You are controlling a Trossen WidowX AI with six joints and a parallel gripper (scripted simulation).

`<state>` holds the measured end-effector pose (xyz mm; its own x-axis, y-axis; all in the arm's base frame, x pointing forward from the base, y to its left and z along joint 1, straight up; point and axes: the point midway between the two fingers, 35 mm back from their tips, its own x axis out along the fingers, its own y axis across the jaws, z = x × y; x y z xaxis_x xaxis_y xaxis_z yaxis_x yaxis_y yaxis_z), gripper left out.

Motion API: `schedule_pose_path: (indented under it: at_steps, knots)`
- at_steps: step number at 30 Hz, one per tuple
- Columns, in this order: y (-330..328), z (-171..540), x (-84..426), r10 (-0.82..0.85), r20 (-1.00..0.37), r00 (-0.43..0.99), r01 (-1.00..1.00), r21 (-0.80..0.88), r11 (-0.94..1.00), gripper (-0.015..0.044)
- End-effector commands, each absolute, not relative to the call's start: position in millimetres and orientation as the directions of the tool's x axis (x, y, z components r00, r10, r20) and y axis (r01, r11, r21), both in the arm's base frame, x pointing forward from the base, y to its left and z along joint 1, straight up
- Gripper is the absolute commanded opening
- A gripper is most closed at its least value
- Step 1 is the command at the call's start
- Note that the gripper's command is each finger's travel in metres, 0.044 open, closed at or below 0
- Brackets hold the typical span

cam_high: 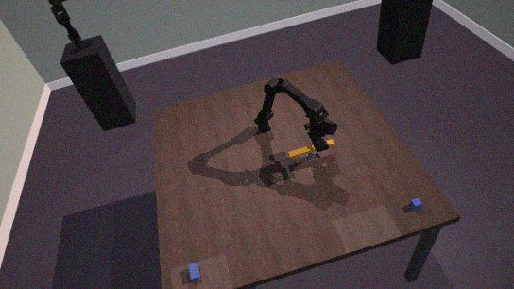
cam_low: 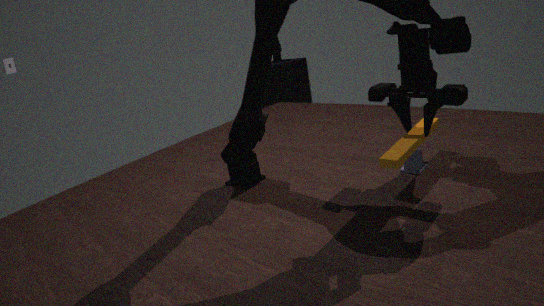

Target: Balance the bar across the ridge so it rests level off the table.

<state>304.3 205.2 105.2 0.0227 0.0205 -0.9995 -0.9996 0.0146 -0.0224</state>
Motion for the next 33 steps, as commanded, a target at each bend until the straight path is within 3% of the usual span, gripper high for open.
schedule_pose_path:
  at_steps: [1,33]
  knots:
    - [204.7,104.7,304.9,0.018,-1.0,0.026,-0.999,-0.026,0.019,0.0]
    - [204.6,102.1,305.0,0.018,-1.0,0.026,-0.999,-0.026,0.019,0.0]
